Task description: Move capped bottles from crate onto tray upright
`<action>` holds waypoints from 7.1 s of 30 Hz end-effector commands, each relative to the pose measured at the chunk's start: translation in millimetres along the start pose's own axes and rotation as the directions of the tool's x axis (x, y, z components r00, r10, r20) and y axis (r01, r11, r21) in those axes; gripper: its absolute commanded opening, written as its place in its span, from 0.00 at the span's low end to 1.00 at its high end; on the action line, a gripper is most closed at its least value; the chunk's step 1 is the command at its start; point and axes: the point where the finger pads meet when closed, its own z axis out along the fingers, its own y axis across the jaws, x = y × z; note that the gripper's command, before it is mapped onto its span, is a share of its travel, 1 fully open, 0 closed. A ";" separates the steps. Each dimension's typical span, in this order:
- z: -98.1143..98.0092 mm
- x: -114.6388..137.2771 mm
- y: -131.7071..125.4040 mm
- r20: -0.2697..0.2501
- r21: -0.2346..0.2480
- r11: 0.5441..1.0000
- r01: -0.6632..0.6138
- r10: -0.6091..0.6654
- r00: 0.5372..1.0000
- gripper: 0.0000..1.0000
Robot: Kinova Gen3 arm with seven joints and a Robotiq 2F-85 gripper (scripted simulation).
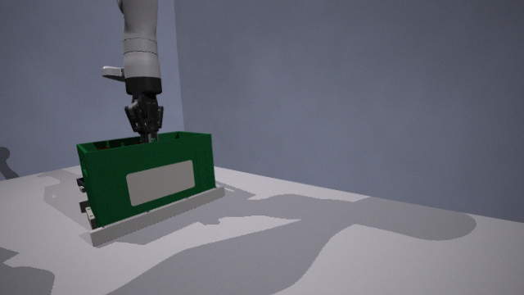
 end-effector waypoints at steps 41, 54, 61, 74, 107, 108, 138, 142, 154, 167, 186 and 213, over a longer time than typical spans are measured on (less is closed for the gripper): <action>-119.6 -1.8 3.8 0.008 -0.006 1.000 0.012 -0.012 1.000 0.00; -148.1 -1.4 3.2 0.006 -0.004 1.000 0.009 -0.009 1.000 0.00; -154.2 -0.6 0.7 0.000 0.002 1.000 0.003 -0.003 1.000 0.00; -163.5 -1.9 4.8 0.007 -0.005 1.000 0.012 -0.012 1.000 0.00; -163.8 55.5 16.3 0.007 -0.006 1.000 0.011 -0.011 1.000 0.00; -164.0 57.1 17.6 0.007 -0.006 1.000 0.012 -0.012 1.000 0.00; -163.4 92.9 45.9 0.005 -0.006 1.000 0.009 -0.009 1.000 0.00; -163.5 99.0 51.1 0.007 -0.006 1.000 0.012 -0.012 1.000 0.00; -163.2 112.0 61.1 0.005 -0.006 1.000 0.008 -0.008 1.000 0.00; -163.6 126.2 72.5 0.005 -0.008 1.000 0.004 -0.004 1.000 0.00; -162.5 150.3 90.7 0.005 -0.008 1.000 0.006 -0.006 1.000 0.00; -161.3 182.3 117.6 0.007 -0.006 1.000 0.012 -0.012 1.000 0.00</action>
